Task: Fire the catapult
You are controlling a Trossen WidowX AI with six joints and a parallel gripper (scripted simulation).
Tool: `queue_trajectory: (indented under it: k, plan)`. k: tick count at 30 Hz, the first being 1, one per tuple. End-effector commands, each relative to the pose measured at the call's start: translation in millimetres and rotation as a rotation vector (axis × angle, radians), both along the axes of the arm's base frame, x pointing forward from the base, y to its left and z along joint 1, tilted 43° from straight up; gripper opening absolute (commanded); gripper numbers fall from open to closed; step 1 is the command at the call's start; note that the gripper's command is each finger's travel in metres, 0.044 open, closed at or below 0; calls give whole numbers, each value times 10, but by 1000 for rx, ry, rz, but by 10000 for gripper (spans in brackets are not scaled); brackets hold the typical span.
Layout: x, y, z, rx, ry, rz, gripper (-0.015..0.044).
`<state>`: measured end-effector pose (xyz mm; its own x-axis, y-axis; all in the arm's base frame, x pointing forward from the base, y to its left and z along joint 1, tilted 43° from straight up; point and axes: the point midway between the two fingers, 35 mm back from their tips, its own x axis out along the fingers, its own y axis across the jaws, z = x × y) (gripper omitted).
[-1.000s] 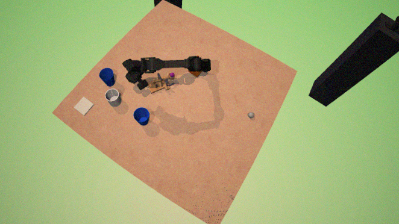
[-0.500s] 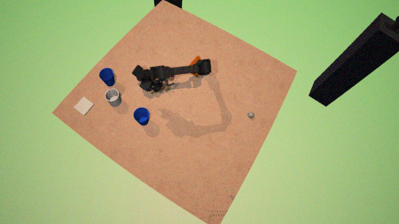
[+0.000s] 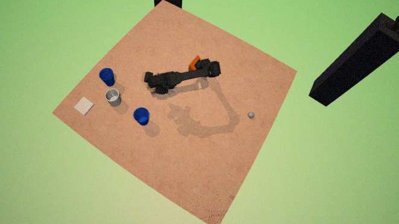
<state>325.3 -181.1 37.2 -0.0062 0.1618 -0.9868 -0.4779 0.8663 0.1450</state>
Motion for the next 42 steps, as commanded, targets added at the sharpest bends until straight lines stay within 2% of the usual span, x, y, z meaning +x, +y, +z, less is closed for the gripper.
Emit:
queue_trajectory:
  k: [1, 19, 42]
  plan:
    - [-186, 152, 52, -17, 40, 132, 0]
    - [-1024, 673, 157, -13, 226, 684, 0]
    - [-989, 837, -36, -12, 226, 689, 0]
